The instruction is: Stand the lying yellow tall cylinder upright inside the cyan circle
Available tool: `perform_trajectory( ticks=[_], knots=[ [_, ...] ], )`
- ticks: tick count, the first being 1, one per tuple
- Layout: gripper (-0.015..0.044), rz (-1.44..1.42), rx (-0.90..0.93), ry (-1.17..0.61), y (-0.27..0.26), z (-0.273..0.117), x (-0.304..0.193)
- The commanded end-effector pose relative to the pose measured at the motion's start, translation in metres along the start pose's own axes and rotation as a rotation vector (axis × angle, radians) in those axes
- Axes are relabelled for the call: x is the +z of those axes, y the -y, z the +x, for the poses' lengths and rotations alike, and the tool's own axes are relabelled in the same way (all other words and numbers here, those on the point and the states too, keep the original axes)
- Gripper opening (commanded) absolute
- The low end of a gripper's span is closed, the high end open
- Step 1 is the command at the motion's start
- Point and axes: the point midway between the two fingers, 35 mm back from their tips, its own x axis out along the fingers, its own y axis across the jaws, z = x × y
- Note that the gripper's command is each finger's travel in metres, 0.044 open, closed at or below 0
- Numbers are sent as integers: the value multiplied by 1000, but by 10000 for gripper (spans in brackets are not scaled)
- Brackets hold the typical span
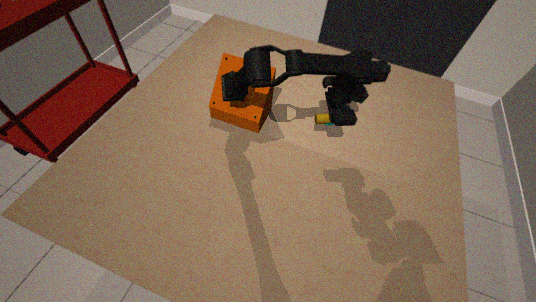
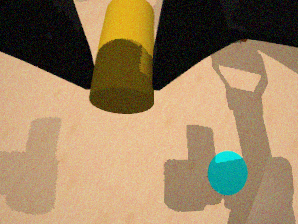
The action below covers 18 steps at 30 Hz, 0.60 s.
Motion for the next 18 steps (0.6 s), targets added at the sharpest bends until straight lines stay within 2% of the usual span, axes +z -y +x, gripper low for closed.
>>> perform_trajectory(
  ticks=[1, 18],
  knots=[
    [105, -60, 4, 4, -10, -3, 7],
    [105, -338, 2, -7, -57, -1, 32]
  ],
)
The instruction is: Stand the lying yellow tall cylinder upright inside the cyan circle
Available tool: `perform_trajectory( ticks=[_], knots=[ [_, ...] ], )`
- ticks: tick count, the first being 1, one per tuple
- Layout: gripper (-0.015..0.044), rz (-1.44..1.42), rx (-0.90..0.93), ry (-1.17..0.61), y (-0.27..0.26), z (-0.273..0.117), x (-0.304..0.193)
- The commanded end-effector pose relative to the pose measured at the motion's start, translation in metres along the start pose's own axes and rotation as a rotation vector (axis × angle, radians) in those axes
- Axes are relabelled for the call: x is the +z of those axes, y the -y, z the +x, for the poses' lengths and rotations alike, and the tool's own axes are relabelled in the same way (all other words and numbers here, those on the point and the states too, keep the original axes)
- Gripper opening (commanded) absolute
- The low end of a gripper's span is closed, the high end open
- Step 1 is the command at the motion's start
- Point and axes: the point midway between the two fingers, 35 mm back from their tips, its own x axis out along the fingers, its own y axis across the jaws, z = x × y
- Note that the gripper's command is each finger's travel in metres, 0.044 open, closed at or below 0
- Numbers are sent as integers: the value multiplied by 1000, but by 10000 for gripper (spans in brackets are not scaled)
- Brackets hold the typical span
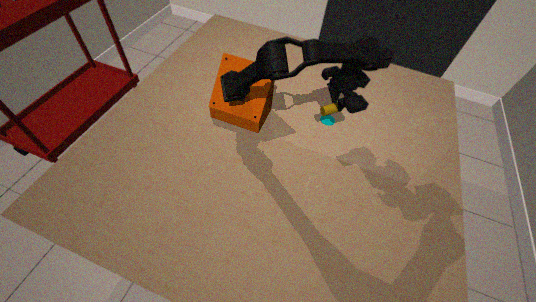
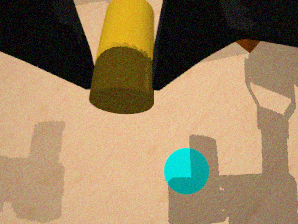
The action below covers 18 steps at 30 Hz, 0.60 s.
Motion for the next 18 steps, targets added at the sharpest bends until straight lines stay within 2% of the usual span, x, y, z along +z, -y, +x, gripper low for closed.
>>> perform_trajectory(
  ticks=[1, 18],
  knots=[
    [105, -59, 1, 4, -9, -2, 8],
    [105, -335, -5, -15, -54, 2, 39]
  ],
)
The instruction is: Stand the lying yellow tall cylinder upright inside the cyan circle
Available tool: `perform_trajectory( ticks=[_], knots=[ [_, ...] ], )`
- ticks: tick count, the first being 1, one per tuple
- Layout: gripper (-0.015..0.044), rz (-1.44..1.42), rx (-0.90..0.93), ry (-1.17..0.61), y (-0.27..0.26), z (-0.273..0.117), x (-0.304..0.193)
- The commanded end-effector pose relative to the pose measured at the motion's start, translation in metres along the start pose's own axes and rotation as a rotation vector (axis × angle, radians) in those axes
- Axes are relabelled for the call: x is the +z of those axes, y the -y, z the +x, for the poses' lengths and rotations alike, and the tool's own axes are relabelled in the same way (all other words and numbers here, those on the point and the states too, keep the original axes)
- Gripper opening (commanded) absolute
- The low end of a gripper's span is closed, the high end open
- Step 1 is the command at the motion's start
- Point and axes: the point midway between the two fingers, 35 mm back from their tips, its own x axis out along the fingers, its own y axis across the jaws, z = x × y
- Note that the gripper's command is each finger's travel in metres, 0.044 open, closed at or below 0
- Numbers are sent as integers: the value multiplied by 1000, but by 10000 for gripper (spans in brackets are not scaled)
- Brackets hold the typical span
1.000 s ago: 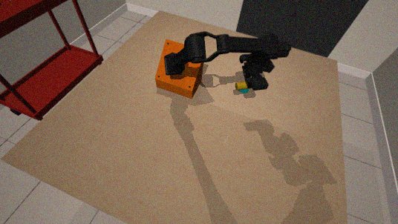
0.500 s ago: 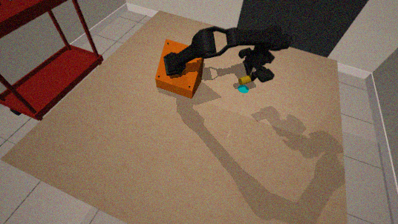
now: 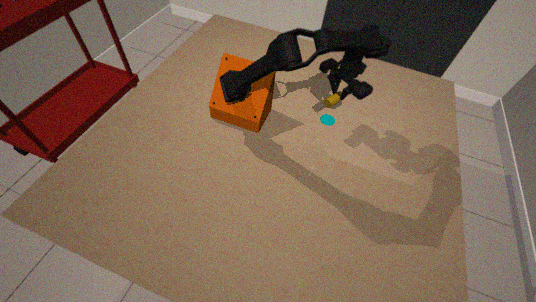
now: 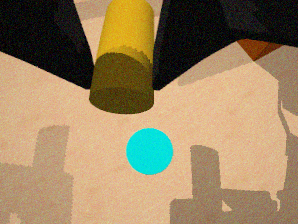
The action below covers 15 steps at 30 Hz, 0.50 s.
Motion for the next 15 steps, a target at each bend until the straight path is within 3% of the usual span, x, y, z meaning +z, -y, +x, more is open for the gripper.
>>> perform_trajectory(
  ticks=[1, 15],
  knots=[
    [105, -58, -1, 2, -8, -2, 9],
    [105, -125, 32, 25, -20, 5, 20]
  ],
)
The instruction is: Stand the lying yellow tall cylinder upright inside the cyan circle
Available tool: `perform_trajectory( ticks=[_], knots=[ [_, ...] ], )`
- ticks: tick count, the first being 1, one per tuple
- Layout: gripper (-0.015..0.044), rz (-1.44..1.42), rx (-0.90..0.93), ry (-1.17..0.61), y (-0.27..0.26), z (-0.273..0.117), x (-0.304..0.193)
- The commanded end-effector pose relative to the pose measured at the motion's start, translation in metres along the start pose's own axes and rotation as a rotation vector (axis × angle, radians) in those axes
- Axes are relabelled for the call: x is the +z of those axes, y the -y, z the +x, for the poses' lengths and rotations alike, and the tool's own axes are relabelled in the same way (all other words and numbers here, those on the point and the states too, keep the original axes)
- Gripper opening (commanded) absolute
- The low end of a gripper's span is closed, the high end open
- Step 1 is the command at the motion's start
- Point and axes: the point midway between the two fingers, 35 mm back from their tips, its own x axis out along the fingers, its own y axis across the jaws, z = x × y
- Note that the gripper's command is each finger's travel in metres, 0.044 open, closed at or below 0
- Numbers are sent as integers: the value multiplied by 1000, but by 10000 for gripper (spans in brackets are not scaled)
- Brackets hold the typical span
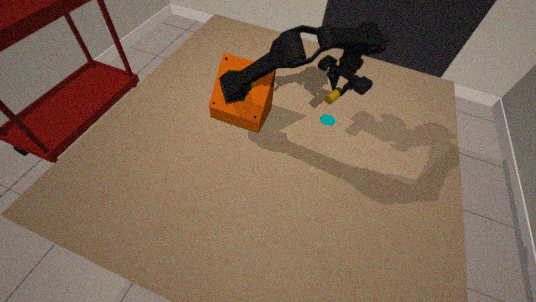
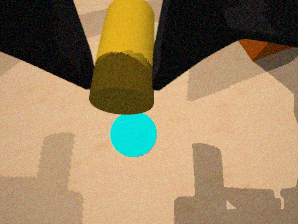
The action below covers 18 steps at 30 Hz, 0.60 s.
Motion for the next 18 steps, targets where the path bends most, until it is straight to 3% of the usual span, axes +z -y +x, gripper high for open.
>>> perform_trajectory(
  ticks=[1, 18],
  knots=[
    [105, -2, 17, 21, -1, 1, 1],
    [105, 12, 94, 108, -5, 12, 2]
  ],
)
